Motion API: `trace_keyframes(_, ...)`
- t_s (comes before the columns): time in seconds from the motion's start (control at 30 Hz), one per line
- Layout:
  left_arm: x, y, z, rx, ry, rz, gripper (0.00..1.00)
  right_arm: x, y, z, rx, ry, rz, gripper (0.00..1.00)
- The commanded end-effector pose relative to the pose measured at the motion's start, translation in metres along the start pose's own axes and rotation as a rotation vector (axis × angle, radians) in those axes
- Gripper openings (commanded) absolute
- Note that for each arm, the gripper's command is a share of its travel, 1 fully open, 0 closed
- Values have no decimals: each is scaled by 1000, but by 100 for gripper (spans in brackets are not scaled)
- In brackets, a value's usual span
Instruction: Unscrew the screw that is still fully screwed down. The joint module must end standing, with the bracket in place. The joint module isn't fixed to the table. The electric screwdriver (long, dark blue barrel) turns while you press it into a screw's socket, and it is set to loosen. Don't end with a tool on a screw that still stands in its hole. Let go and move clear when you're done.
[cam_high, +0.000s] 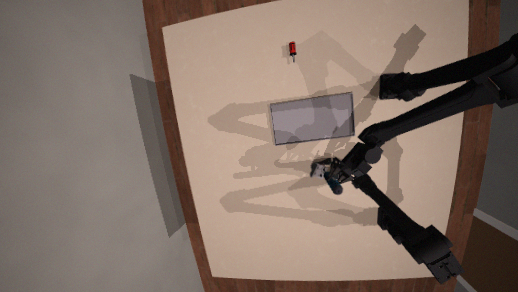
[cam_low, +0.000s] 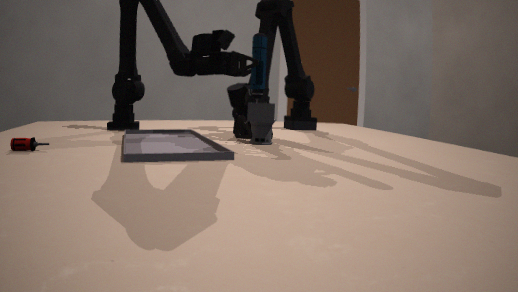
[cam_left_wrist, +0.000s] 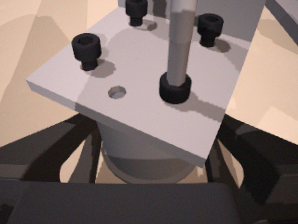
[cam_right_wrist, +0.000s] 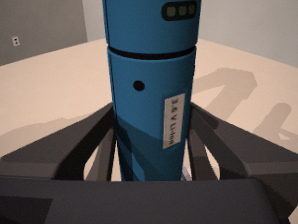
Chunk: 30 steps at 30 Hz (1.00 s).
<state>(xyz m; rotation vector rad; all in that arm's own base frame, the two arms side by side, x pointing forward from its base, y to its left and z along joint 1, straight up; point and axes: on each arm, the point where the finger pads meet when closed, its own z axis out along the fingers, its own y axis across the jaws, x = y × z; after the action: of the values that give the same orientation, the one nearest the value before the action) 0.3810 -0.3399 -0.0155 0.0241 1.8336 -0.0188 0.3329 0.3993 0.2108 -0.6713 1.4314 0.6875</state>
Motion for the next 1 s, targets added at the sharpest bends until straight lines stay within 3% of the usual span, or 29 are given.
trace_keyframes(0.0,11,-3,-4,11,2,16,59,5,5,0,-8,-5,-13,42)
trace_keyframes(0.97,11,-3,-4,11,2,16,59,2,5,0,-6,-22,-10,42)
